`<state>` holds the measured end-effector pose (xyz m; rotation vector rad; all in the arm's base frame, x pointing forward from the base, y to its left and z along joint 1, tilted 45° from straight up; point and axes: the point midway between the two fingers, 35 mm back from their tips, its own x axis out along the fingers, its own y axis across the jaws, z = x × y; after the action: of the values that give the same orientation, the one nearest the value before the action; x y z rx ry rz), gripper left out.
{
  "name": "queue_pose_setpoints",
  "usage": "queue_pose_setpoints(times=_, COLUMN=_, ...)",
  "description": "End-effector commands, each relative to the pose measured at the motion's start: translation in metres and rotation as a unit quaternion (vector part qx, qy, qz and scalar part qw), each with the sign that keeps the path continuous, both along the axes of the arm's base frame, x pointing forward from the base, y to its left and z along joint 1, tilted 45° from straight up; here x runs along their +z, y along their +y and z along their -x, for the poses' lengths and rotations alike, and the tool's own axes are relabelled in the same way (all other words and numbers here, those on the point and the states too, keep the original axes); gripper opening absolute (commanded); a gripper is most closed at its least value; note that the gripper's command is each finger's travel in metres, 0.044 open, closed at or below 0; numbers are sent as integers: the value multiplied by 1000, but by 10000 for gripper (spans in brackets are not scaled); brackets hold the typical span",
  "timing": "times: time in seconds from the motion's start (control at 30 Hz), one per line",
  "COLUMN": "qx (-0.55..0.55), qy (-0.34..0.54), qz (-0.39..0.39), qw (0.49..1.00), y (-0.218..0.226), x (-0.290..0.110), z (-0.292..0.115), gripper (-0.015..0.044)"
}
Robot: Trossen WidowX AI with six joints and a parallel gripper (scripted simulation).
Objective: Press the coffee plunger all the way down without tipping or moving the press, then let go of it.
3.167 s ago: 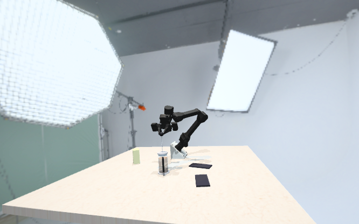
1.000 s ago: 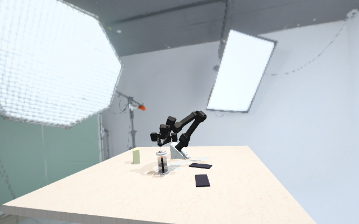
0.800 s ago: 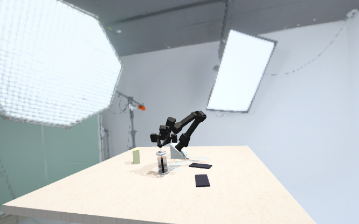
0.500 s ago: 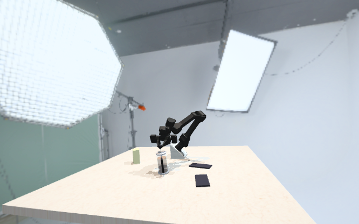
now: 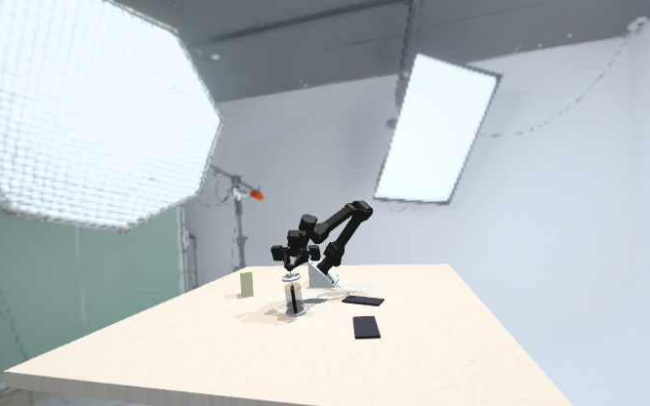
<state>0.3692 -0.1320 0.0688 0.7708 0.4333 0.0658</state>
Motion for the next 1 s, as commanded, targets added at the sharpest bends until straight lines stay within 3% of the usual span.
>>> queue_pose_setpoints(times=0.0, qx=9, qy=8, qz=-9, qw=1000, y=6, x=-6, z=0, gripper=113)
queue_pose_setpoints(times=0.97, qx=9, qy=8, qz=-9, qw=1000, y=3, x=-6, z=-3, gripper=113)
